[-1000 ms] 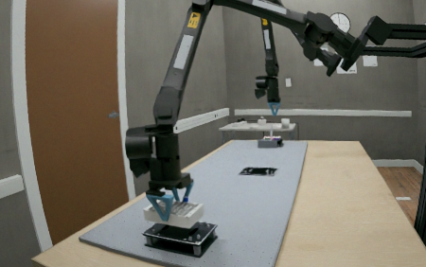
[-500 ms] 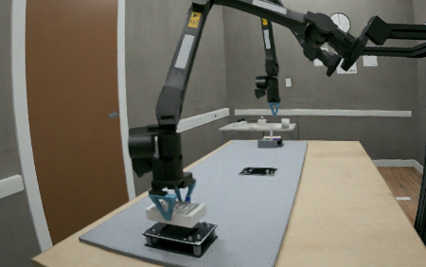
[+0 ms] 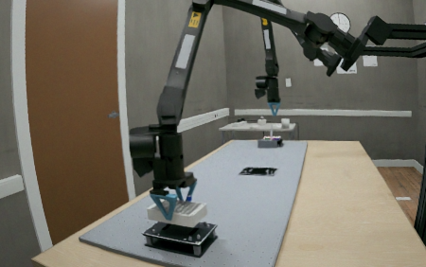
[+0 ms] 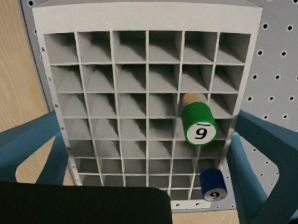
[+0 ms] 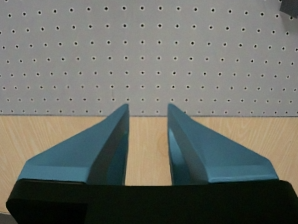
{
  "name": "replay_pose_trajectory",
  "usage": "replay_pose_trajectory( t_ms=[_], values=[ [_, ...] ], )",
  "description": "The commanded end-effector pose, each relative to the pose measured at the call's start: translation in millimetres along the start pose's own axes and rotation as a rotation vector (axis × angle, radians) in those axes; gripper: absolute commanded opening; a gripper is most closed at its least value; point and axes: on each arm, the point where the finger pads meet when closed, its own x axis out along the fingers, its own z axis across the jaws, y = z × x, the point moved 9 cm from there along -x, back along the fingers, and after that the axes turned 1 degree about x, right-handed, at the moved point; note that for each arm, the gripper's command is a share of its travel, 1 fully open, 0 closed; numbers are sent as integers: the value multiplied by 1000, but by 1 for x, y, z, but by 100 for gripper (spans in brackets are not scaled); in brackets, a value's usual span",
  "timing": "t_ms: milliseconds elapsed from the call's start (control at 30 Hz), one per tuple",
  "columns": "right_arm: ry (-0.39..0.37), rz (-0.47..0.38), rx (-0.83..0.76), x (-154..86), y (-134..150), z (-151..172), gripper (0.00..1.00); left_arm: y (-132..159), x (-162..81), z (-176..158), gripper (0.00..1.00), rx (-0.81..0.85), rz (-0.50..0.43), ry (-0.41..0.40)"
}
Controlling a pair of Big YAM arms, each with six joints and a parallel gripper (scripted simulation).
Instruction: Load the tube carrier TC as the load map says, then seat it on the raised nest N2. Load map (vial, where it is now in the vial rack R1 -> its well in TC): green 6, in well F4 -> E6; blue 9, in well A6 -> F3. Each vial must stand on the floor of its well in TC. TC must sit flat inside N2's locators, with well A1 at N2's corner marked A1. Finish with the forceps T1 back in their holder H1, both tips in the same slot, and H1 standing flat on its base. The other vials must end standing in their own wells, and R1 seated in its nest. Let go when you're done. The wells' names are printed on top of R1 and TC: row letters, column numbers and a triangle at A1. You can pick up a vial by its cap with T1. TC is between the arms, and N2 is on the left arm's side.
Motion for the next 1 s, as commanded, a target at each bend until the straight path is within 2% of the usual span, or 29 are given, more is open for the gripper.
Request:
replay_pose_trajectory(
  t_ms=[0, 967],
  values=[
    [2, -7, 7, -1, -2, 0, 24, -8, -8, -3, 0, 2, -16, -10],
    [2, -7, 7, -1, -2, 0, 24, -10, -8, -7, 0, 6, -20, -9]
  ],
)
